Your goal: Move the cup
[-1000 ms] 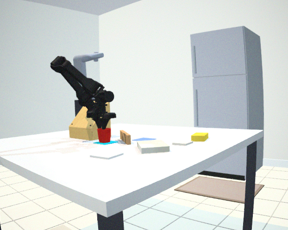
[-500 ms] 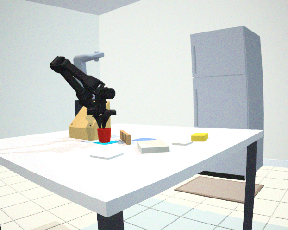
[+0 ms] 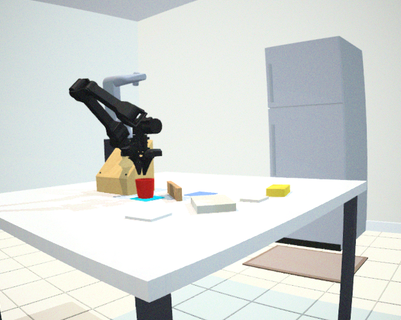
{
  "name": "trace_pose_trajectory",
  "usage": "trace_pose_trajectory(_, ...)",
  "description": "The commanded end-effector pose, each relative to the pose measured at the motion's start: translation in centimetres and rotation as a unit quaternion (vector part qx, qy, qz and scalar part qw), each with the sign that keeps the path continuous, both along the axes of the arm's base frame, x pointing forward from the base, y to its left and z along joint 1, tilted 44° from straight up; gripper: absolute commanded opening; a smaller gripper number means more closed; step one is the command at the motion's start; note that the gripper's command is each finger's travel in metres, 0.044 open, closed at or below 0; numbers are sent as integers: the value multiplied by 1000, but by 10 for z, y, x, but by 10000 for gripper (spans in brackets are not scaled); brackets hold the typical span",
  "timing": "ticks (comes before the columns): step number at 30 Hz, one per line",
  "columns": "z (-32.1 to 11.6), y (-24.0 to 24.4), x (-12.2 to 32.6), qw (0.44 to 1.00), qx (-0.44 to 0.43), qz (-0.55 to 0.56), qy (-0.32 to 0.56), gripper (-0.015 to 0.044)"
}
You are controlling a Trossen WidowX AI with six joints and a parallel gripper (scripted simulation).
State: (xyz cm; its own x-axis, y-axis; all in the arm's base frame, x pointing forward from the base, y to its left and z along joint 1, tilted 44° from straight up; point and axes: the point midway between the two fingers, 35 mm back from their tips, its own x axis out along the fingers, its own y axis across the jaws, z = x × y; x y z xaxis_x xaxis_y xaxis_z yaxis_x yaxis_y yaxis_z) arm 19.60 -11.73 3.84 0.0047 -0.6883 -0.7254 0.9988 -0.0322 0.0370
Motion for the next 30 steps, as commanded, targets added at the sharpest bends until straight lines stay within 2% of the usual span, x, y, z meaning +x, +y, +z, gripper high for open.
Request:
trace_pose_trajectory(1,4,3,0,1000,-2,-2,-3,128)
trace_pose_trajectory(2,4,4,0,1000,-3,-2,-3,128)
trace_pose_trajectory(14,4,5,1,1000,1,0,0,440)
trace_pose_trajectory(30,39,43,2,1000,1,-1,-2,440)
